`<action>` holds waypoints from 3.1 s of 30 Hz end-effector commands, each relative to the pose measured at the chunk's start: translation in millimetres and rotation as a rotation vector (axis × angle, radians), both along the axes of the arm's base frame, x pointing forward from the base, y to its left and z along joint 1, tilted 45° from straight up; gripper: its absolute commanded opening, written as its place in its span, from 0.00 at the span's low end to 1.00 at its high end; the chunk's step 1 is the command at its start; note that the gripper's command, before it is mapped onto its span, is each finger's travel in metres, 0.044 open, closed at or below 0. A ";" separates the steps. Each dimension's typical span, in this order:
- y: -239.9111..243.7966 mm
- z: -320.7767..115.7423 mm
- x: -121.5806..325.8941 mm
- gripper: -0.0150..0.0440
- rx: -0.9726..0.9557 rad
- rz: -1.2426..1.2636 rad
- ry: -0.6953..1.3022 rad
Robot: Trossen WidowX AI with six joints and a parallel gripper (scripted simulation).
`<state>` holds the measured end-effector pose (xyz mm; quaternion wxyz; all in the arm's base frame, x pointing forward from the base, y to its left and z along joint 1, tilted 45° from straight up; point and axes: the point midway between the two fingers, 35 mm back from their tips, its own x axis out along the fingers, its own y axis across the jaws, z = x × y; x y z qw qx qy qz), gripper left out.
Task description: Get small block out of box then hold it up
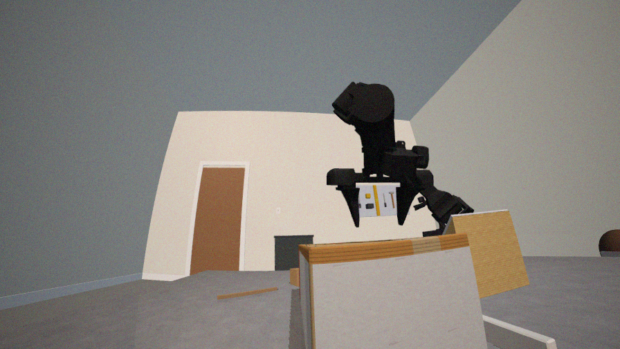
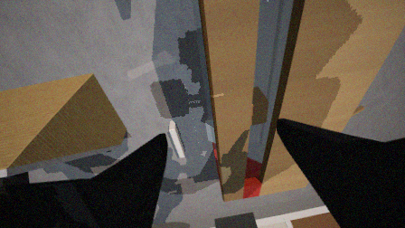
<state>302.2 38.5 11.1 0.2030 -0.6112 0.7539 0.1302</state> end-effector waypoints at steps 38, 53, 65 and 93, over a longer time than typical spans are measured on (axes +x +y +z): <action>-46.5 -47.1 -13.9 0.93 -0.023 0.001 0.041; -58.3 -37.3 -16.5 0.93 -0.023 -0.007 0.037; -72.7 -23.0 -19.9 0.93 -0.024 -0.007 0.037; -105.1 9.8 -27.4 0.93 -0.026 -0.007 0.039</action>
